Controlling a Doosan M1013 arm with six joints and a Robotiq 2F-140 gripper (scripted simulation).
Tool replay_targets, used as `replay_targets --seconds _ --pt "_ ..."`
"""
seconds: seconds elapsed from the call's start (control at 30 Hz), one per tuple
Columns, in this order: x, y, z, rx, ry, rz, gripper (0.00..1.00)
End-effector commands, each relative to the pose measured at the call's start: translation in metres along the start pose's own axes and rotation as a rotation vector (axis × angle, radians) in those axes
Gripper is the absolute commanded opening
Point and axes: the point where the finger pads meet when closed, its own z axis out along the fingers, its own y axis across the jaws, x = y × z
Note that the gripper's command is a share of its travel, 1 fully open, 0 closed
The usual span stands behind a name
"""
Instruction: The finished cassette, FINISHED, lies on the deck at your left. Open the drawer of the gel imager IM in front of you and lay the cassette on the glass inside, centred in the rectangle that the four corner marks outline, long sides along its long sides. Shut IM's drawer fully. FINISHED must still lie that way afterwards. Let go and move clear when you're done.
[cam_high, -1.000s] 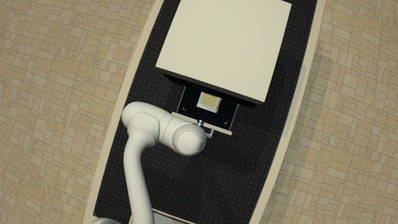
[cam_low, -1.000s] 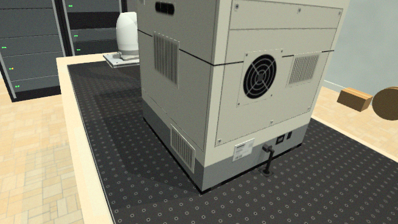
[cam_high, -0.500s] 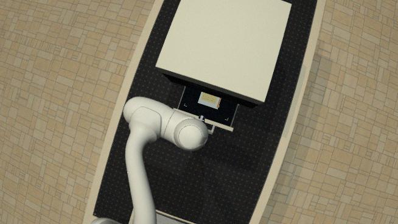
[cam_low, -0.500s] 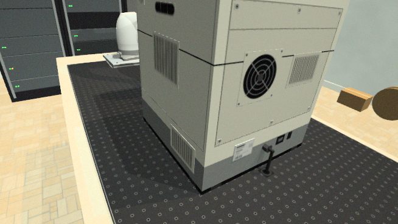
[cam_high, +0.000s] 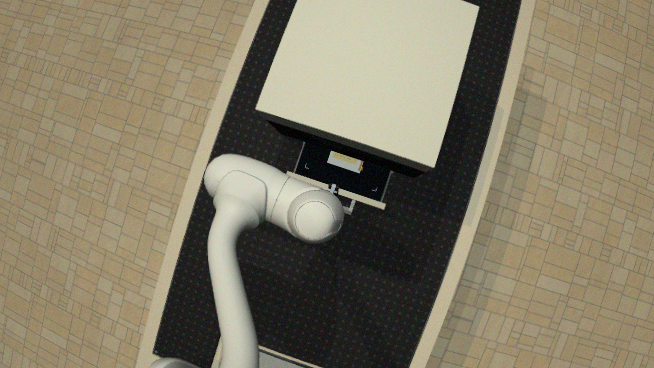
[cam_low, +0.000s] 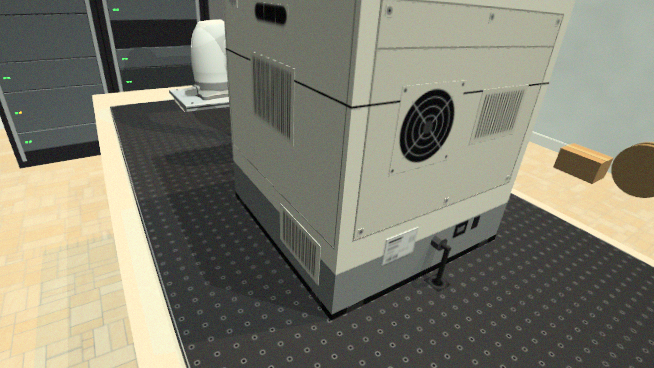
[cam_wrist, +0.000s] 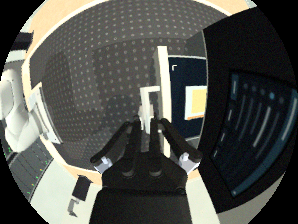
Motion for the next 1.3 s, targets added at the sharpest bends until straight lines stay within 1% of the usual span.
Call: replay_targets --seconds 0.0,1.03,1.13,1.17,1.27 --pt "0.000 0.001 0.000 0.000 0.000 0.000 0.10" --pt "0.000 0.039 0.002 0.000 0.000 0.000 0.10" --pt "0.000 0.039 0.002 0.000 0.000 0.000 0.10" --pt "0.000 0.041 0.003 -0.022 0.000 0.000 0.10" --pt "0.000 0.045 0.003 -0.022 0.000 0.000 0.10"
